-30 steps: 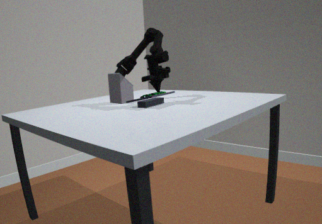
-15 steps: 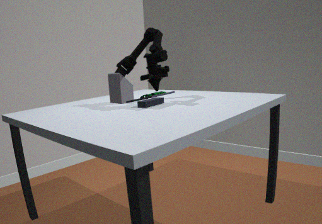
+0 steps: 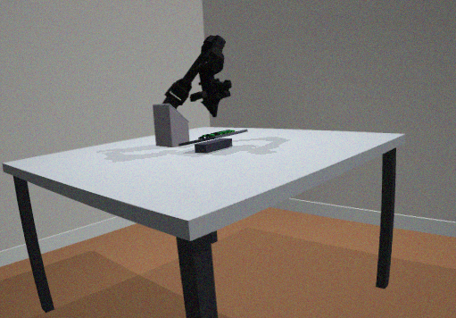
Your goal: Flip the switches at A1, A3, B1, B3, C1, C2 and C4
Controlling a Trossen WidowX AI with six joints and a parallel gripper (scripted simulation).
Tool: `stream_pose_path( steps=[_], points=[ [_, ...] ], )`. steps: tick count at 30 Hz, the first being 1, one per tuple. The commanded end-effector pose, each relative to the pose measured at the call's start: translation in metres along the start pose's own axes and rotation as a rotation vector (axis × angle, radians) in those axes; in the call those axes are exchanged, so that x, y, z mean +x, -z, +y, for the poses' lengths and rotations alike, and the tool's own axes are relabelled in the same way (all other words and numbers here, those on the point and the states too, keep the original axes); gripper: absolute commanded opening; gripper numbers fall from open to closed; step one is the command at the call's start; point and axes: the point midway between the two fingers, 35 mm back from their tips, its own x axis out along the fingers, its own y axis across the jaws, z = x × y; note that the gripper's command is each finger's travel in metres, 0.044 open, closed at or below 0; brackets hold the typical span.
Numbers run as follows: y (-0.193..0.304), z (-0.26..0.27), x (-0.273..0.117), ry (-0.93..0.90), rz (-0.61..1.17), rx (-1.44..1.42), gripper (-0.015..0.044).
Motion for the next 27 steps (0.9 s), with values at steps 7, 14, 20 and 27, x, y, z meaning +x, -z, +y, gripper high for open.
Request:
stream_pose_path(
  steps=[7, 14, 20, 27],
  points=[
    [-0.002, -0.015, 0.034, -0.006, 0.022, -0.009, 0.0000],
    [-0.002, -0.015, 0.039, -0.006, 0.022, -0.009, 0.0000],
    [-0.002, -0.015, 0.045, -0.007, 0.022, -0.009, 0.0000],
    [-0.002, -0.015, 0.054, -0.007, 0.022, -0.009, 0.0000]
  ],
)
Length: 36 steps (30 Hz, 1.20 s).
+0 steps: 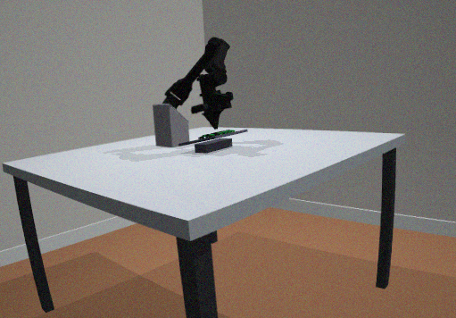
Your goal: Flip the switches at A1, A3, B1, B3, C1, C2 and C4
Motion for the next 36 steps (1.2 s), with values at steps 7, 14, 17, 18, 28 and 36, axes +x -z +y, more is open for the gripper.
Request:
stream_pose_path(
  steps=[7, 14, 17, 18, 28, 36],
  points=[
    [0.0035, 0.0001, 0.0104, -0.001, 0.010, 0.009, 0.0000],
    [0.0035, 0.0001, 0.0104, -0.001, 0.010, 0.009, 0.0000],
    [0.0035, 0.0001, 0.0104, -0.001, 0.010, 0.009, 0.0000],
    [0.0035, 0.0001, 0.0104, -0.001, 0.010, 0.009, 0.0000],
    [0.0035, 0.0001, 0.0104, -0.001, 0.010, 0.009, 0.0000],
    [0.0035, 0.0001, 0.0111, -0.001, 0.010, 0.009, 0.0000]
  ],
)
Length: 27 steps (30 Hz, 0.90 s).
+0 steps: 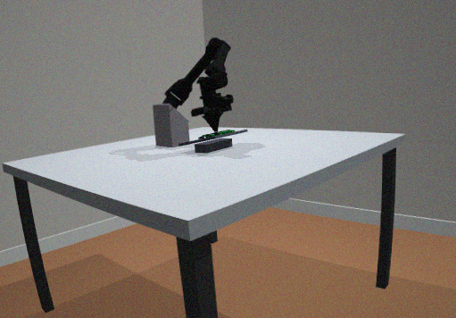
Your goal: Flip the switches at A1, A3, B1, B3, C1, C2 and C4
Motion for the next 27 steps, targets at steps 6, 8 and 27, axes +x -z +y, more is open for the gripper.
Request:
stream_pose_path(
  steps=[6, 8, 27],
  points=[
    [0.0010, -0.0005, 0.0016, 0.003, 0.002, 0.005, 0.0000],
    [0.0010, -0.0005, 0.0019, 0.003, 0.002, 0.005, 0.0000],
    [0.0009, -0.0005, 0.0044, 0.003, 0.002, 0.005, 0.0000]
  ],
)
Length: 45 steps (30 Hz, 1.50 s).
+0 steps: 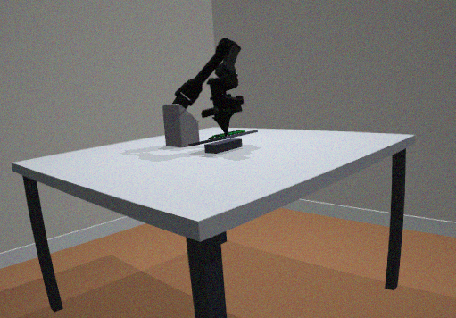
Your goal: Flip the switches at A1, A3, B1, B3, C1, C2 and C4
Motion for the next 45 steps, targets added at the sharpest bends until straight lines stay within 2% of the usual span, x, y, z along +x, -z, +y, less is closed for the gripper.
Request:
stream_pose_path(
  steps=[1, 15, 17, 20, 22, 27, 34, 39, 45],
  points=[
    [0.001, 0.000, 0.001, 0.003, 0.004, 0.005, 0.0000],
    [0.001, 0.000, 0.003, 0.002, 0.004, 0.005, 0.0000],
    [0.000, -0.001, -0.008, 0.002, -0.003, 0.001, 0.0000],
    [0.002, -0.002, -0.052, 0.005, -0.017, 0.004, 0.0000],
    [0.004, -0.001, -0.062, 0.005, -0.021, 0.005, 0.0000],
    [0.008, 0.005, -0.063, 0.005, -0.021, 0.006, 0.0000],
    [0.061, 0.051, -0.061, 0.003, -0.019, 0.008, 0.0000],
    [0.062, 0.052, -0.059, 0.003, -0.020, 0.008, 0.0000],
    [0.062, 0.052, -0.025, 0.002, -0.046, 0.008, 0.0000]
  ],
)
